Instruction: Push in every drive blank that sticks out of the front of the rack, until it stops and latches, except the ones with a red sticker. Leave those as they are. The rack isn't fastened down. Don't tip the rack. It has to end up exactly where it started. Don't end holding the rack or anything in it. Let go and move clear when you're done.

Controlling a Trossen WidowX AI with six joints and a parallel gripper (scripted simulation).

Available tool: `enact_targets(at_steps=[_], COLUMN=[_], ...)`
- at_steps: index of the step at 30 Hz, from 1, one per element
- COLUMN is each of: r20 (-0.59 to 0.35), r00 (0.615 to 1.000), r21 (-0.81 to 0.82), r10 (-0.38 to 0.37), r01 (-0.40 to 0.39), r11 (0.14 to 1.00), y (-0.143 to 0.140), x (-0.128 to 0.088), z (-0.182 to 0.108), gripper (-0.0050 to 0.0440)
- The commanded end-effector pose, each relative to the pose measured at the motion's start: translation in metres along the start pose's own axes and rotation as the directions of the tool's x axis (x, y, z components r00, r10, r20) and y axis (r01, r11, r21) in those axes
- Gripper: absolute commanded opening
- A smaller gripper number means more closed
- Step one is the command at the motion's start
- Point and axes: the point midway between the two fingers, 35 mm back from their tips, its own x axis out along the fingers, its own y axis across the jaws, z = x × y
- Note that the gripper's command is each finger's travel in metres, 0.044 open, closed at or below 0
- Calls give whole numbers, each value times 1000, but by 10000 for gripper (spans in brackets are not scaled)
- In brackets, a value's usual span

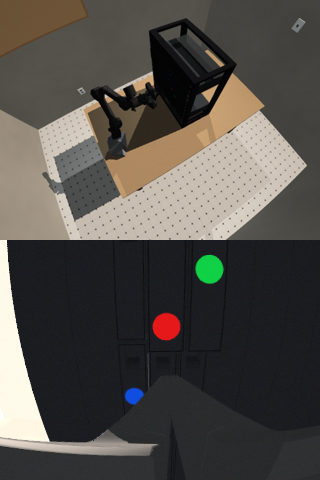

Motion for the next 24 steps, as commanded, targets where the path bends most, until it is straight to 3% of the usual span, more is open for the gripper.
enact_targets(at_steps=[1,6,20,24], r20=[-15,-15,-15,-15], r00=[1000,1000,1000,1000], r21=[7,7,7,7], r10=[6,6,6,6], r01=[-6,-6,-6,-6], r11=[1000,1000,1000,1000], y=[-16,-27,-33,-33], x=[-2,-3,-4,7], z=[26,43,54,54], gripper=[0,0,0,0])
